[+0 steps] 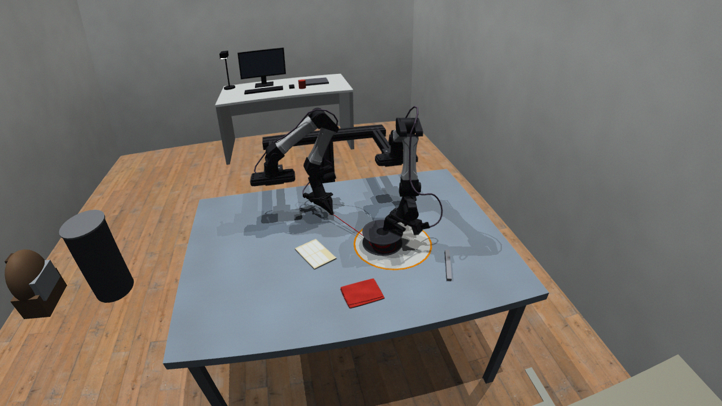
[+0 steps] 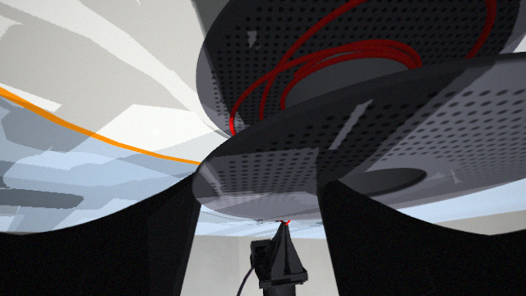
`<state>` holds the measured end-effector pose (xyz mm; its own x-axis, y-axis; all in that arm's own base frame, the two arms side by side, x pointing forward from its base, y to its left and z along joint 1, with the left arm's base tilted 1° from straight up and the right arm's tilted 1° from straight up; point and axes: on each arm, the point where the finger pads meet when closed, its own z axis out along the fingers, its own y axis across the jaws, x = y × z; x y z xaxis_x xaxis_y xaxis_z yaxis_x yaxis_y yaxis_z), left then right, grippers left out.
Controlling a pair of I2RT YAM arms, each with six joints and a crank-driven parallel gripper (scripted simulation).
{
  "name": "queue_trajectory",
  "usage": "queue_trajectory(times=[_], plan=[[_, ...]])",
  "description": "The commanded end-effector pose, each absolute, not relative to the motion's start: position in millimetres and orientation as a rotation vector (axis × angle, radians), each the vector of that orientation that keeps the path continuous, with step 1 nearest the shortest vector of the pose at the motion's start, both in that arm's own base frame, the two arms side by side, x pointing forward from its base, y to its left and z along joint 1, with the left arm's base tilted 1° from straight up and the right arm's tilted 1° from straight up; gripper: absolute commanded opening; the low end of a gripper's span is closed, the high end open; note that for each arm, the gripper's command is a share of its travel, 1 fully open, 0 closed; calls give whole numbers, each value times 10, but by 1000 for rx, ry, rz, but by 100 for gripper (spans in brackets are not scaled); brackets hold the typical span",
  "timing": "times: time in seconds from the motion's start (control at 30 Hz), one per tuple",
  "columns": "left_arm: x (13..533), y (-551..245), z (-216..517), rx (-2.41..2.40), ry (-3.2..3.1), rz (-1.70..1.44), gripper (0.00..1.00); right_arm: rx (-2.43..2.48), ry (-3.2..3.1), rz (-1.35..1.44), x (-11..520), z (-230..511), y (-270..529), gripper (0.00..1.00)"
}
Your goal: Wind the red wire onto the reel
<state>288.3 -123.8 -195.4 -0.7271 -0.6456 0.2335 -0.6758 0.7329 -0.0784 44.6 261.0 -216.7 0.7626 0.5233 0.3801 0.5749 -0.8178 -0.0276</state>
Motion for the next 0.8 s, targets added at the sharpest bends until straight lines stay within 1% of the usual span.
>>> queue_trajectory(times=[0.0, 0.13, 0.43, 0.47, 0.77], plan=[[3024, -1009, -2005, 1554, -2634, 118, 66, -2845, -905, -439, 353, -2142, 2592, 0], [3030, -965, -2015, 1640, -2590, 113, 66, -2840, -914, -438, 339, -2155, 2575, 0], [3030, -965, -2015, 1987, -2449, -1, 93, -2822, -900, -433, 350, -2233, 2515, 0], [2891, -1033, -1970, 1987, -2449, -1, 93, -2828, -892, -419, 355, -2239, 2505, 0], [2931, -1071, -1610, 1987, -2449, -1, 93, -2823, -870, -421, 381, -2244, 2511, 0]])
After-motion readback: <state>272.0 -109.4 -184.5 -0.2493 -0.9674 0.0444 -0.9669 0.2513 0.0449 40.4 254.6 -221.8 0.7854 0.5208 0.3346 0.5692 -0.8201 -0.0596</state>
